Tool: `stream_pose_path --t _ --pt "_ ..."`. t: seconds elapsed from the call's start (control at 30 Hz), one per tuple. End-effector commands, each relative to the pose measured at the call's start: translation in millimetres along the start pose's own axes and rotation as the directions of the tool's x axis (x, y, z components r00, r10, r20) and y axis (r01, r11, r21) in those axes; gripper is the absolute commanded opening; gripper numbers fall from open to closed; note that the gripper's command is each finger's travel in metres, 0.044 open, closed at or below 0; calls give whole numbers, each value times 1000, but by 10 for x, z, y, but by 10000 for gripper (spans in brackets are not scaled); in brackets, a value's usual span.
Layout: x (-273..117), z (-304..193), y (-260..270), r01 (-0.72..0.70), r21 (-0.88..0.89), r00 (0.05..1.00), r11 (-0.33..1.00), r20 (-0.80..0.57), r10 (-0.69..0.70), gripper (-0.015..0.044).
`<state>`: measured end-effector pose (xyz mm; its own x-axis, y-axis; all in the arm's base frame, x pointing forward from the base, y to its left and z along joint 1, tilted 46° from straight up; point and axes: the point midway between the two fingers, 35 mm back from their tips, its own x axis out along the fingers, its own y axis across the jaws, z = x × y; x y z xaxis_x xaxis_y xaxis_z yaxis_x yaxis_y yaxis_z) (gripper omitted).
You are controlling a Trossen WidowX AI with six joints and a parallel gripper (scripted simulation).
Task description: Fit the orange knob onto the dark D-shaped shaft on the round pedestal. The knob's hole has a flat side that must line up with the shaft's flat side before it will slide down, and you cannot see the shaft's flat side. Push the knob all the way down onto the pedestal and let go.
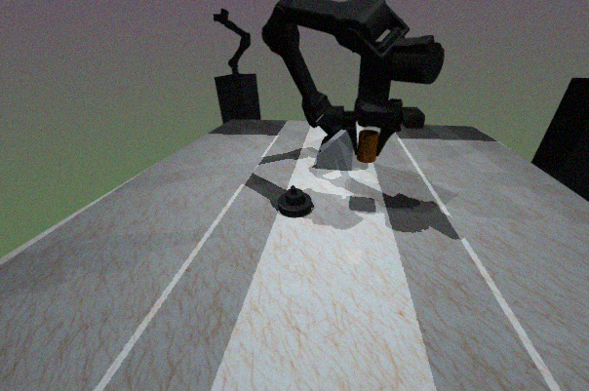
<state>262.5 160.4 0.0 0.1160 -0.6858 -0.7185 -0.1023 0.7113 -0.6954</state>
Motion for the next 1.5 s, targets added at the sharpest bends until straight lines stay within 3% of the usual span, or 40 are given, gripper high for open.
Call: stream_pose_path --t 0.0,1.47 --pt "-3 49 -100 -7 -5 1000 1000 11 7 0" --pt "386 314 -1417 8 -2 1000 1000 13 -8 0"
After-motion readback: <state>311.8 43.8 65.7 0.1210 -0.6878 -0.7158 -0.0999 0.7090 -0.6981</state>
